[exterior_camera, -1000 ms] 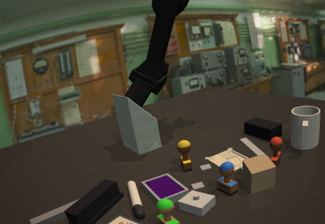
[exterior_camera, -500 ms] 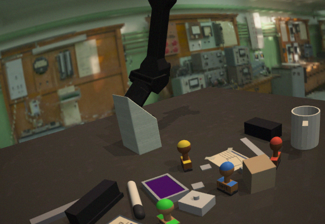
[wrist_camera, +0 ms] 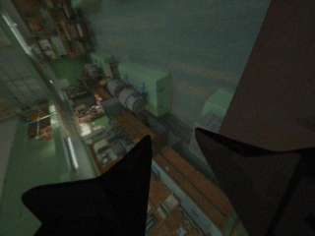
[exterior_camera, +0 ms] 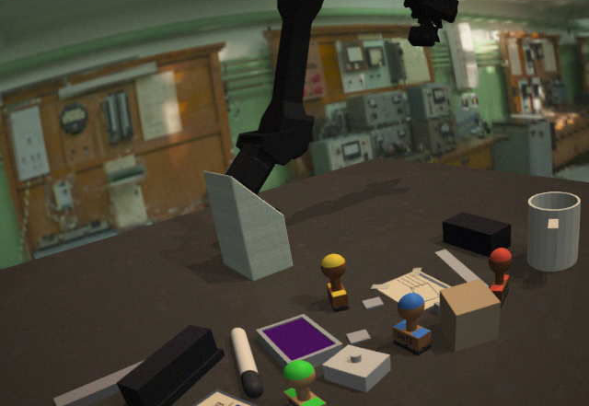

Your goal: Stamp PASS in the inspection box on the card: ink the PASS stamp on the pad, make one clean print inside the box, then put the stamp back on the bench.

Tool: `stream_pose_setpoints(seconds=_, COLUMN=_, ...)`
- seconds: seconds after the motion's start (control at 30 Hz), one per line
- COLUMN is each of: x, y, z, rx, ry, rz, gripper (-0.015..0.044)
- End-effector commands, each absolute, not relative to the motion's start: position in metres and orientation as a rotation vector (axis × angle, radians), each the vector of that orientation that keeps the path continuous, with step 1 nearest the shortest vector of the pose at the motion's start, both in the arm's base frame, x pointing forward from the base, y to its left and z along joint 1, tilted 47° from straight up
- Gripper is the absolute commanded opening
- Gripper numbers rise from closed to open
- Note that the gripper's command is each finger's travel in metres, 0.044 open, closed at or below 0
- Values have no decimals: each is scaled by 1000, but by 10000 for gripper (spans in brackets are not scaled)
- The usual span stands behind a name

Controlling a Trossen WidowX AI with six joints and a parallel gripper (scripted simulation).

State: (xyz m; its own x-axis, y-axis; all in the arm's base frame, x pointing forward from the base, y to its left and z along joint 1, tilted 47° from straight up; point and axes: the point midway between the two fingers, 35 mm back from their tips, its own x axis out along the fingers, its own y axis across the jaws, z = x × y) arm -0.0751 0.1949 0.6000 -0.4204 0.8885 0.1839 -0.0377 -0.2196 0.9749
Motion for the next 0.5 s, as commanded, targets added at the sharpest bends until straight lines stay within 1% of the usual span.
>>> stream_pose_setpoints(seconds=0.0, x=-57, y=250, z=571, rx=947, ry=1242, rz=1608, gripper=212)
stream_pose_setpoints(seconds=0.2, x=-7, y=312, z=529, rx=804, ry=1116, rz=1444, gripper=212)
stream_pose_setpoints(seconds=0.47, x=88, y=363, z=465, rx=630, ry=1008, rz=1216, gripper=212)
